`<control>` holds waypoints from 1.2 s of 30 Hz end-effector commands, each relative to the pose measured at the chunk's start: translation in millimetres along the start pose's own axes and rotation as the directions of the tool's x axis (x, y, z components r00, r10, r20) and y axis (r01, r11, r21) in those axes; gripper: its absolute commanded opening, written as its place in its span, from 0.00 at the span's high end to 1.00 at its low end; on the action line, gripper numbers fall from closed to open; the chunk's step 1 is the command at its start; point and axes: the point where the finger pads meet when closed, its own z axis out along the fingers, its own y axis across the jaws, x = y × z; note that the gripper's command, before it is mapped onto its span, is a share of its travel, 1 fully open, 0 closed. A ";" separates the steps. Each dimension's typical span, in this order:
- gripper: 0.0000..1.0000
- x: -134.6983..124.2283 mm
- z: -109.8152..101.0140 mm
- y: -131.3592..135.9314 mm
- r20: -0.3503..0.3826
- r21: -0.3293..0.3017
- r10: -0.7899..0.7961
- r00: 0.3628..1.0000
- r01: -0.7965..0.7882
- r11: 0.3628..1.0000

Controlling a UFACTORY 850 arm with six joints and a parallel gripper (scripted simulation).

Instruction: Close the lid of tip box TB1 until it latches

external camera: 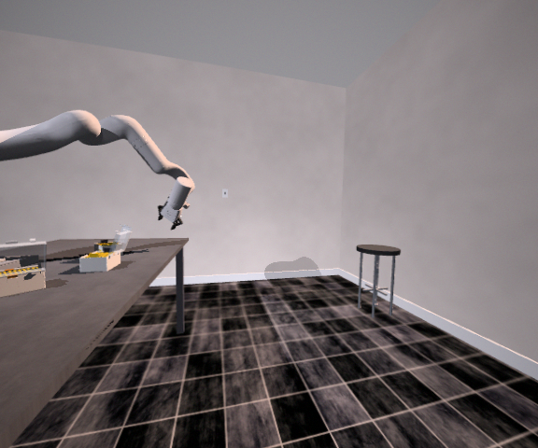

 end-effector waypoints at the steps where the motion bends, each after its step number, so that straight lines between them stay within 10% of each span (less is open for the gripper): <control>1: 0.00 1.1 -1.1 -0.3 -0.001 -0.001 -0.002 1.000 0.002 1.000; 17: 0.00 1.1 -1.1 -0.3 -0.001 -0.001 -0.002 1.000 0.002 1.000; 36: 0.00 -47.8 -50.6 -3.5 0.049 -0.111 0.324 0.945 -0.318 0.942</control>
